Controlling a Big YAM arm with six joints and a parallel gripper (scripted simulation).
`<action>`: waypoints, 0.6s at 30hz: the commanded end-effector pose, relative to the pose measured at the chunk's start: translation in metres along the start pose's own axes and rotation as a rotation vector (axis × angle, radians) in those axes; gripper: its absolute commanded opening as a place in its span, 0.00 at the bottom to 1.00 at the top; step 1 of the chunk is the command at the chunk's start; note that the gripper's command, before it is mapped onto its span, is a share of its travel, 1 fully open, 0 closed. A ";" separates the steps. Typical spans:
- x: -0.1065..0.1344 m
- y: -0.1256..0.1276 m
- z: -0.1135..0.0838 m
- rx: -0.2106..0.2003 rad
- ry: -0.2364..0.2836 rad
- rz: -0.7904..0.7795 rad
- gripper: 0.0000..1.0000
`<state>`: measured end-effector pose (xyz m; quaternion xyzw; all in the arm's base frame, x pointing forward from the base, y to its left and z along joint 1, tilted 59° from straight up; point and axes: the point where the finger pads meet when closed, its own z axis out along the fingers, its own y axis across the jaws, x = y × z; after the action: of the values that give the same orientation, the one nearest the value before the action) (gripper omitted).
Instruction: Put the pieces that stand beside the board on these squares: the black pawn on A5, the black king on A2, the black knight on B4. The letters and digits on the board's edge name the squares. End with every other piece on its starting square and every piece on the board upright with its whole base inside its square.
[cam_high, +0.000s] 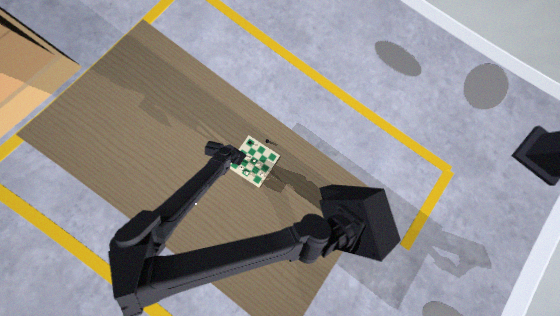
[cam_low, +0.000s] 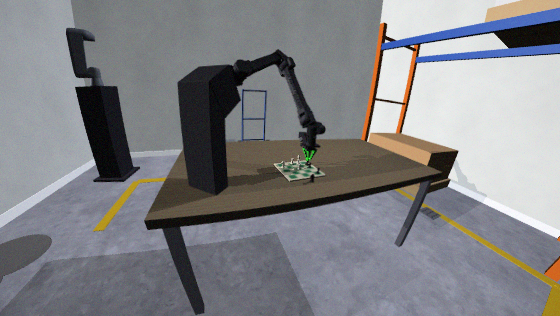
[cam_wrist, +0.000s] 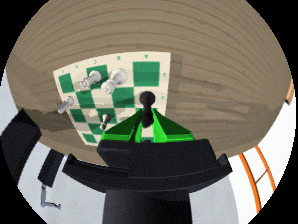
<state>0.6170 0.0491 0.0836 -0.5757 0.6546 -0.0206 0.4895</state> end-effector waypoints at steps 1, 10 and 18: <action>-0.004 0.002 0.009 -0.002 -0.010 -0.003 0.15; -0.004 0.002 0.009 -0.002 -0.010 -0.003 0.39; -0.004 0.002 0.009 -0.002 -0.010 -0.003 0.39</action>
<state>0.6170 0.0490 0.0836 -0.5757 0.6546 -0.0206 0.4895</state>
